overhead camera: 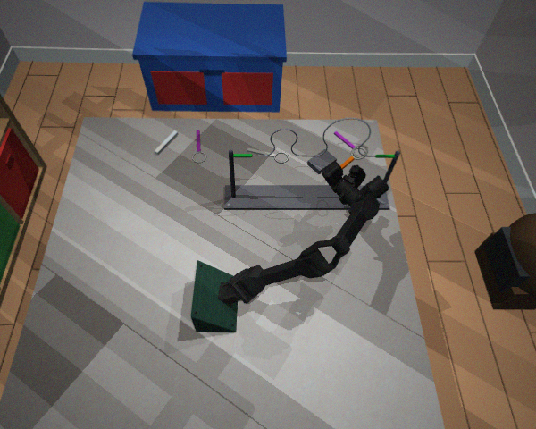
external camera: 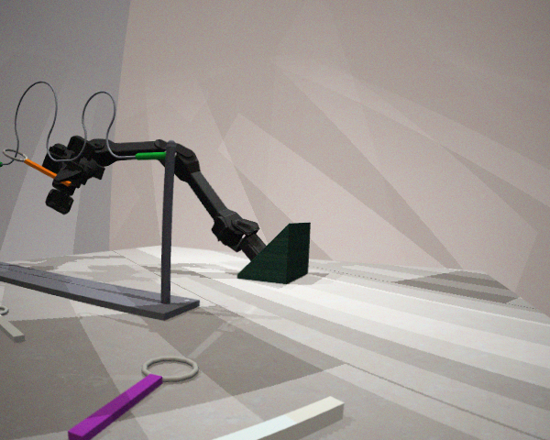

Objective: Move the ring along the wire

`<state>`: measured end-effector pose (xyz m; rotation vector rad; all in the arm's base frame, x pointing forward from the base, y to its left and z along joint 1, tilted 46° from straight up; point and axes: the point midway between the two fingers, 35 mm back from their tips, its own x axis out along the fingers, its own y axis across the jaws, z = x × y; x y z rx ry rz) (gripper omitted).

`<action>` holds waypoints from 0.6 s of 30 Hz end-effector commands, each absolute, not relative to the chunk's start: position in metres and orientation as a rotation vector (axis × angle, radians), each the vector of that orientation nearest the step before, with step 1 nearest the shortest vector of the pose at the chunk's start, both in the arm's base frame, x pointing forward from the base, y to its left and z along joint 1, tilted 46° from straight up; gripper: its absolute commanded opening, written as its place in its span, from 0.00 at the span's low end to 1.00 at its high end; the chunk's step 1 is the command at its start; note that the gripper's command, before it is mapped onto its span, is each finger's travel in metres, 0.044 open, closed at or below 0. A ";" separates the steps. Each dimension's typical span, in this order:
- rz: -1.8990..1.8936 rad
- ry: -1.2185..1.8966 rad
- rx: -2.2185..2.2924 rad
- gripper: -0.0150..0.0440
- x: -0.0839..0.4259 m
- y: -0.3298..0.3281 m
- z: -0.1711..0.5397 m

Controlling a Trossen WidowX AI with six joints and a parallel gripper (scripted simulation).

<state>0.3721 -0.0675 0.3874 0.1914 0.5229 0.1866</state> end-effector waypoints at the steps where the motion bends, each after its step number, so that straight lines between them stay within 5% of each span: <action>1: 0.216 0.529 0.298 0.00 0.369 -0.052 0.392; 18: 0.312 0.544 0.701 0.00 0.362 -0.002 0.423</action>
